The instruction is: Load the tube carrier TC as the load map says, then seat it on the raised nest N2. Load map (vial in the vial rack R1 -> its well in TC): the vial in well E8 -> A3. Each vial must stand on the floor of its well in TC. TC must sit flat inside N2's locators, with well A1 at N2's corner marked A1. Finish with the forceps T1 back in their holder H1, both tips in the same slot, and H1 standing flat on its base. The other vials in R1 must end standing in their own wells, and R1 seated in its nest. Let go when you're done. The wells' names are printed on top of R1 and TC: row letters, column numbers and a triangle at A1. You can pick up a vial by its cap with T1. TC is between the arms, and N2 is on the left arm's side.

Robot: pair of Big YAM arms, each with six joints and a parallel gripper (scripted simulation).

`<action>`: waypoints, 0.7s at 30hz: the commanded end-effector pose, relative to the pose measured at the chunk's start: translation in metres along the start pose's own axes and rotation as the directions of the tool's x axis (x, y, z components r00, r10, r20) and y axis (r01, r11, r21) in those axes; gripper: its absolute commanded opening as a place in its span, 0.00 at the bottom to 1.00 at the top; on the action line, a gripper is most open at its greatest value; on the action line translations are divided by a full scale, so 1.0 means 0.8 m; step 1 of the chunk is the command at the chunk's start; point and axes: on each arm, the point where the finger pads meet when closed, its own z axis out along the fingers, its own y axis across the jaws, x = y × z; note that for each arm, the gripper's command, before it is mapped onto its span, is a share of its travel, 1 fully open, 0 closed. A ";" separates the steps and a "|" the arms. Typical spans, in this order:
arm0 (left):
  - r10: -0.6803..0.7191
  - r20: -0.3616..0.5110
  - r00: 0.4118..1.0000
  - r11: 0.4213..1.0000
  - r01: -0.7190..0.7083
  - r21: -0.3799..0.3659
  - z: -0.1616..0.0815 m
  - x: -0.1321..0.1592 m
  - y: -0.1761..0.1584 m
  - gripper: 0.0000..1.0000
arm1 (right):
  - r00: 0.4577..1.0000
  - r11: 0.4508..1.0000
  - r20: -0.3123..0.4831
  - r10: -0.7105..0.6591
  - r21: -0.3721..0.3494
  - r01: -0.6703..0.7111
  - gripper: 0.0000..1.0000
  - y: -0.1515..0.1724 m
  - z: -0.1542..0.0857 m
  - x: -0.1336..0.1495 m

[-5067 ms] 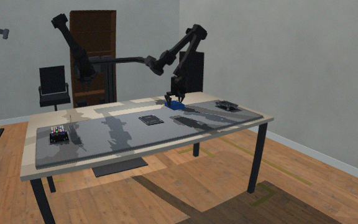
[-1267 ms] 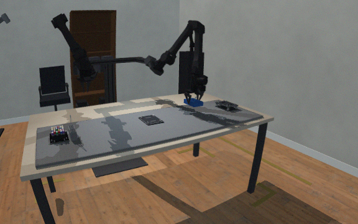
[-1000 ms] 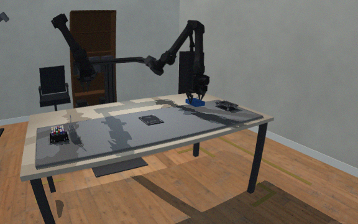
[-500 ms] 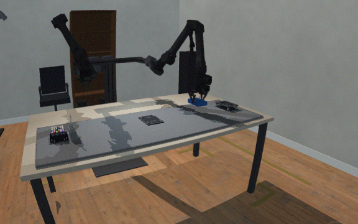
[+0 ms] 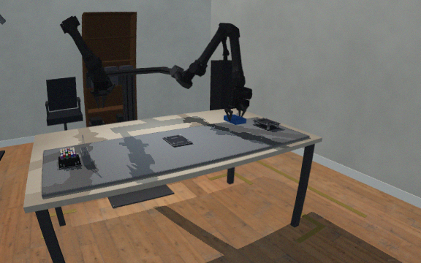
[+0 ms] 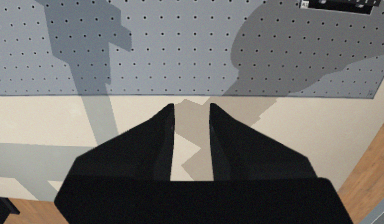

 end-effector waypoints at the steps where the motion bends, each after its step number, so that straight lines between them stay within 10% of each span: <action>1: -0.001 0.044 0.999 1.000 0.002 -0.022 -0.020 -0.027 0.028 0.00 | 1.000 1.000 0.018 0.017 0.002 -0.018 0.24 -0.004 -0.007 -0.013; 21: 0.001 0.045 0.999 1.000 0.000 -0.024 -0.022 -0.029 0.067 0.00 | 1.000 1.000 0.018 0.017 0.002 -0.018 0.24 -0.004 -0.007 -0.013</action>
